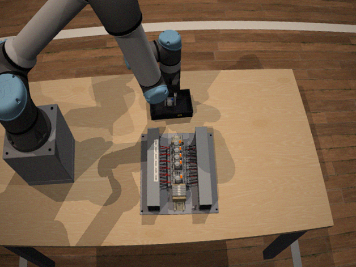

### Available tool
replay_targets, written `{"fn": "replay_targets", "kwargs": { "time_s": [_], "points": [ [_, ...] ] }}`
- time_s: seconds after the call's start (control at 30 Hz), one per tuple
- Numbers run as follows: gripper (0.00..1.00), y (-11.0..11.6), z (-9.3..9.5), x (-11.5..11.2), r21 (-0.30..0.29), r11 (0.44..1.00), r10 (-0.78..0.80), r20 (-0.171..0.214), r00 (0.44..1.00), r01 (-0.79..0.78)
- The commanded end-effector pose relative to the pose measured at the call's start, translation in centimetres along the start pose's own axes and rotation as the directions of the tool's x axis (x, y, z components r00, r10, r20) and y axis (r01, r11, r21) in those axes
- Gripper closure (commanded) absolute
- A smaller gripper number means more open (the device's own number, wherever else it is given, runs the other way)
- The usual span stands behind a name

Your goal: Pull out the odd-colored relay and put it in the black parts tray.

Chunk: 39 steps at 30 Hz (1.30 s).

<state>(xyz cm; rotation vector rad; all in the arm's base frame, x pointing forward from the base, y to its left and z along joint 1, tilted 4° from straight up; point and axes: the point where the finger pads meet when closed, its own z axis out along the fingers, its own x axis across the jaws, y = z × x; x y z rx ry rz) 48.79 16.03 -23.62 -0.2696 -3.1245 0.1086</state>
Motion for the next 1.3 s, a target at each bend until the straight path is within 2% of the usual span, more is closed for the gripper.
{"fn": "replay_targets", "kwargs": {
  "time_s": [0.0, 0.53, 0.57, 1.27],
  "points": [
    [1.0, -0.04, -0.01, -0.22, 0.0, 1.0, 0.001, 0.003, 1.0, -0.001],
    [1.0, -0.04, -0.01, -0.22, 0.0, 1.0, 0.001, 0.003, 1.0, -0.001],
    [0.02, -0.04, -0.01, -0.22, 0.0, 1.0, 0.001, 0.003, 1.0, -0.001],
    [0.02, -0.04, -0.01, -0.22, 0.0, 1.0, 0.001, 0.003, 1.0, -0.001]
  ]
}}
